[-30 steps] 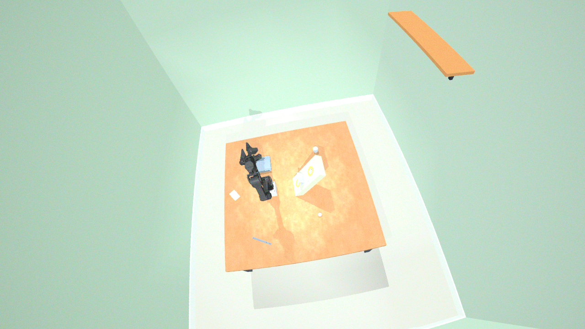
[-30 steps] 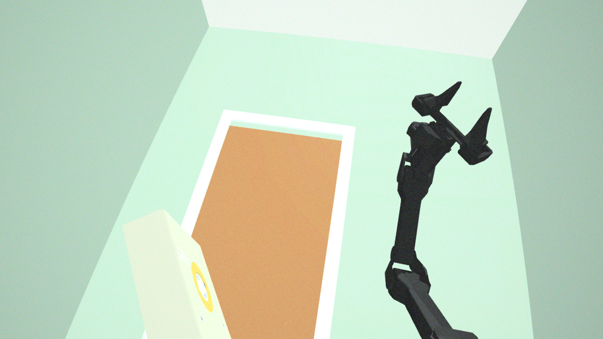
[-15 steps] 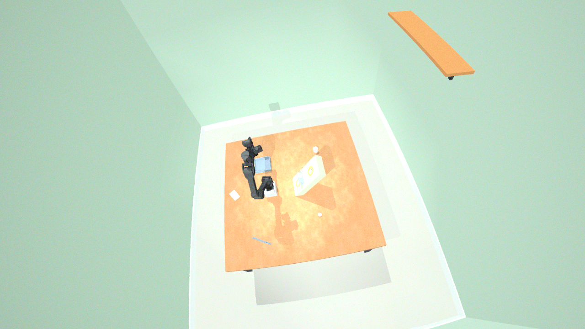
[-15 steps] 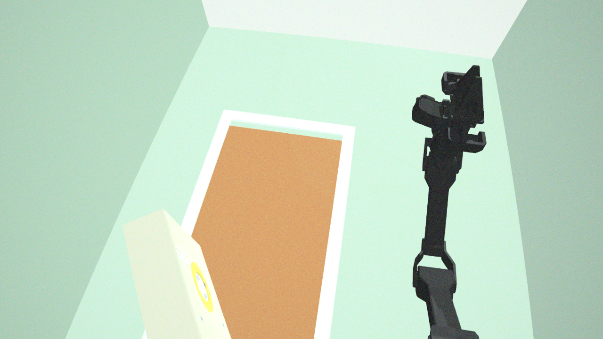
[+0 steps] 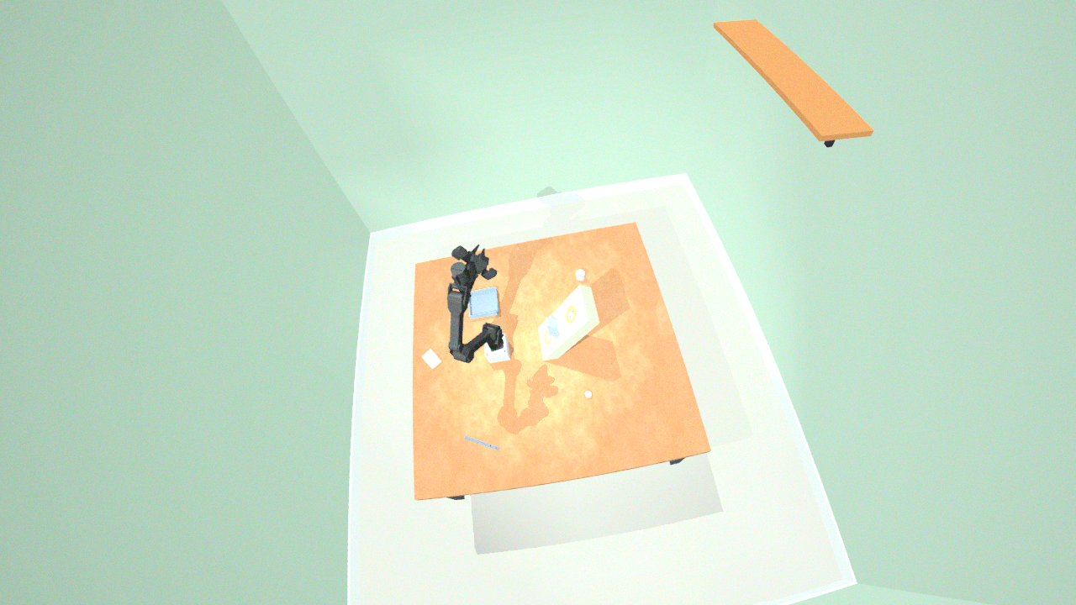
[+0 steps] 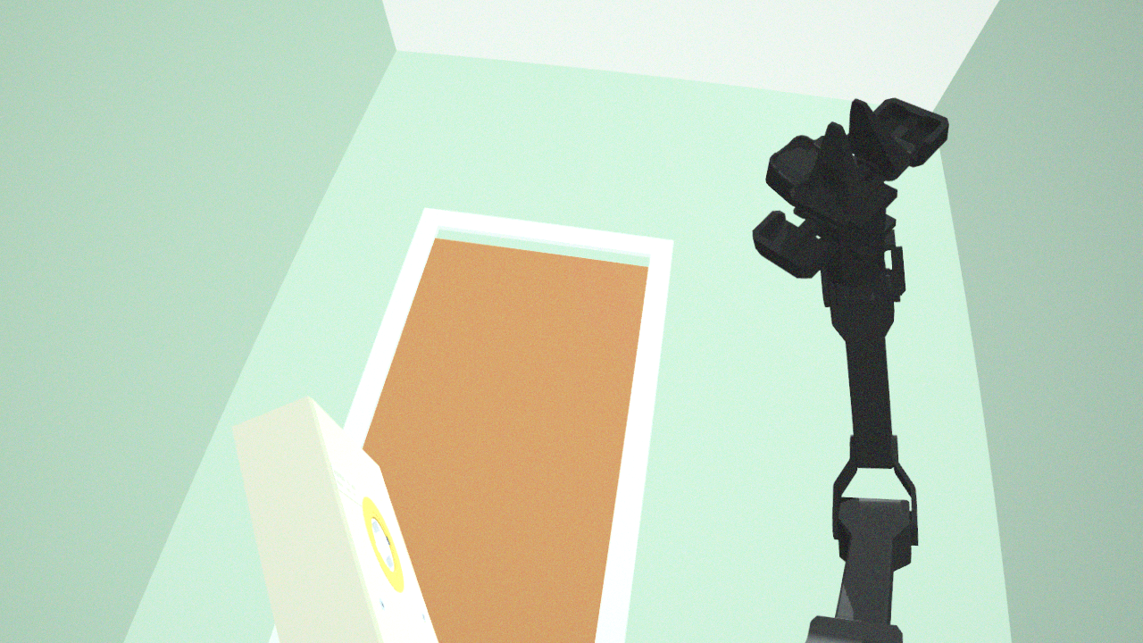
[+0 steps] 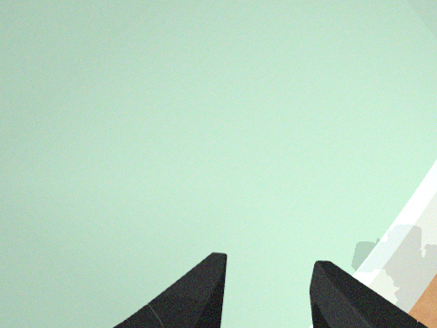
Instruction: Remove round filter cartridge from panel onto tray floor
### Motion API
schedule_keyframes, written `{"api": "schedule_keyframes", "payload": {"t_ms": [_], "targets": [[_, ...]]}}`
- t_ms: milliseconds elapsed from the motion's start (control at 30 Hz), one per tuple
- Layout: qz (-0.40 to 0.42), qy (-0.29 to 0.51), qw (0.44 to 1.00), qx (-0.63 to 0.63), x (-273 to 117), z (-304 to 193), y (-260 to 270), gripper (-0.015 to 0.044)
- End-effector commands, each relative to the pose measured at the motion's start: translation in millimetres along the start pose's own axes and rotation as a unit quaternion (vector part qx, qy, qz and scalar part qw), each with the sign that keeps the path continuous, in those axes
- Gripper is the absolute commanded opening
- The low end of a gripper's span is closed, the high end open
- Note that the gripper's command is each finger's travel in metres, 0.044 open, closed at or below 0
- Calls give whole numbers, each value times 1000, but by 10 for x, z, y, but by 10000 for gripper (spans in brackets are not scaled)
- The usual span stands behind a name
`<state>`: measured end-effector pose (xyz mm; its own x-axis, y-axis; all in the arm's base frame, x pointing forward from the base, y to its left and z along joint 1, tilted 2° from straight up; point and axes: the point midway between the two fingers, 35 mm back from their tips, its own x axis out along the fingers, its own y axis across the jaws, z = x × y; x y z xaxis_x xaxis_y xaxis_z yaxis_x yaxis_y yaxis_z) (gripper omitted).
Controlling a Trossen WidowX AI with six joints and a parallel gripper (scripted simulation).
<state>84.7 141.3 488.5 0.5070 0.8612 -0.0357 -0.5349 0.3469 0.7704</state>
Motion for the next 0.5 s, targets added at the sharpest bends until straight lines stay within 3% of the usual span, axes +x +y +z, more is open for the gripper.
{"api": "schedule_keyframes", "payload": {"t_ms": [0,467], "targets": [[-124,-20,961,-245,394,121,-644,117],[-264,38,830,-489,564,306,-1545,117]]}}
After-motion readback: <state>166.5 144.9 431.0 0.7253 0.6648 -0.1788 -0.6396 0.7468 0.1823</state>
